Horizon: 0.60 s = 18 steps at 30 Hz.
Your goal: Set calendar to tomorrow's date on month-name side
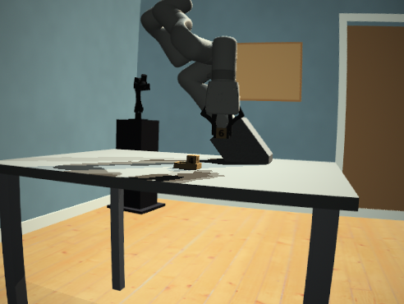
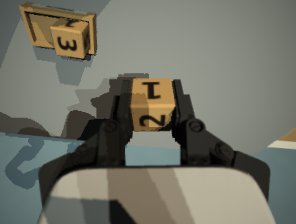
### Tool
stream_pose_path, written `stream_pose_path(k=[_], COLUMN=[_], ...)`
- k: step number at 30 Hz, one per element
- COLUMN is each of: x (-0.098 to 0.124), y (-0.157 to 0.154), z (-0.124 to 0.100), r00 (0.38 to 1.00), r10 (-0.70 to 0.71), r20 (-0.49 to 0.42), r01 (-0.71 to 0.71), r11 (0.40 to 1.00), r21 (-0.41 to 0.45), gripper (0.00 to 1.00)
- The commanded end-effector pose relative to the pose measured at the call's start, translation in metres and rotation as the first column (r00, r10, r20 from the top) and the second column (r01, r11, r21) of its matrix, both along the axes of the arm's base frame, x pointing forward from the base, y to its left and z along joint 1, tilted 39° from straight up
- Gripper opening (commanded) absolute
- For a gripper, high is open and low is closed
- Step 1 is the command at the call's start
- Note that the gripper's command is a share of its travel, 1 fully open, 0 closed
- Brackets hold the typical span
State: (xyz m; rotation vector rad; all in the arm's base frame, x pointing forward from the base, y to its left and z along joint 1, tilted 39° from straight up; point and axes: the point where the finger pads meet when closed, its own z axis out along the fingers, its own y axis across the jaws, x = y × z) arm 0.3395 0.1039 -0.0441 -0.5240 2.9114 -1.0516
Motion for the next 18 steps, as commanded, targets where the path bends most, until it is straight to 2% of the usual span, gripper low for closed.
stream_pose_path(k=[1,7,18], x=[0.001,0.003,0.009], y=[-0.003,-0.011,-0.041], z=[-0.004,-0.015,-0.056], r00=[1.0,1.0,1.0], r10=[0.002,0.002,0.002], r20=[0.002,0.002,0.002], r01=[-0.002,-0.002,-0.002], r11=[1.0,1.0,1.0], r21=[0.003,0.003,0.003], gripper=[0.29,0.29,0.29])
